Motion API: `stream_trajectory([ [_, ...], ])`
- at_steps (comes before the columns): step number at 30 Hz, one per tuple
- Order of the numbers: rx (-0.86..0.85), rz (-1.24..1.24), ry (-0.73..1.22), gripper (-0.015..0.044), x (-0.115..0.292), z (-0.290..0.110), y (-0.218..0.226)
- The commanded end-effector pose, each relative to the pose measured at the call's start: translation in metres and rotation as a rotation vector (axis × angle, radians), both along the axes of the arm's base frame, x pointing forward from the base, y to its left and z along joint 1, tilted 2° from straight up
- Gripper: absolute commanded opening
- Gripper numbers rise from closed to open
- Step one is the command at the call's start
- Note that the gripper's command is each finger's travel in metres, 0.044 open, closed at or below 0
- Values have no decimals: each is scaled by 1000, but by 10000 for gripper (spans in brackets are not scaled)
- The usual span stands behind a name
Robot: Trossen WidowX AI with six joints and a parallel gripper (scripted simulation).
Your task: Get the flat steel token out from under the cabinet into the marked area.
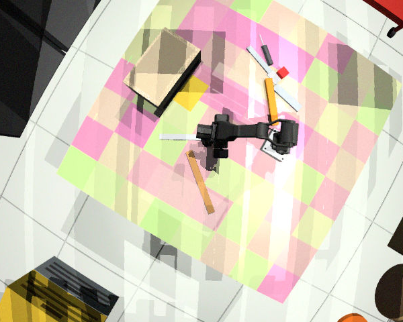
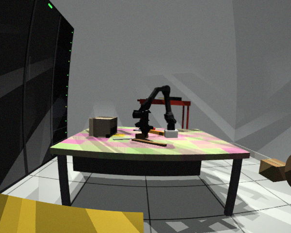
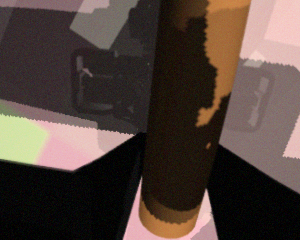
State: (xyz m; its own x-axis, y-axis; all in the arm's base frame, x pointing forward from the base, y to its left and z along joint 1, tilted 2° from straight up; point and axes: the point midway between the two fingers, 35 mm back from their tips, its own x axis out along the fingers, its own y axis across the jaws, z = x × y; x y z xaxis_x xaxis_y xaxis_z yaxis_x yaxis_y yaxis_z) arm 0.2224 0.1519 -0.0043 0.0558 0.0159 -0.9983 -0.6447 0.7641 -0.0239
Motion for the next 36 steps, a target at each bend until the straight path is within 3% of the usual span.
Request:
stream_trajectory([
  [1, 3, 1, -2, 0, 3, 1, -4],
  [36, 0, 6, -3, 0, 17, 1, -37],
])
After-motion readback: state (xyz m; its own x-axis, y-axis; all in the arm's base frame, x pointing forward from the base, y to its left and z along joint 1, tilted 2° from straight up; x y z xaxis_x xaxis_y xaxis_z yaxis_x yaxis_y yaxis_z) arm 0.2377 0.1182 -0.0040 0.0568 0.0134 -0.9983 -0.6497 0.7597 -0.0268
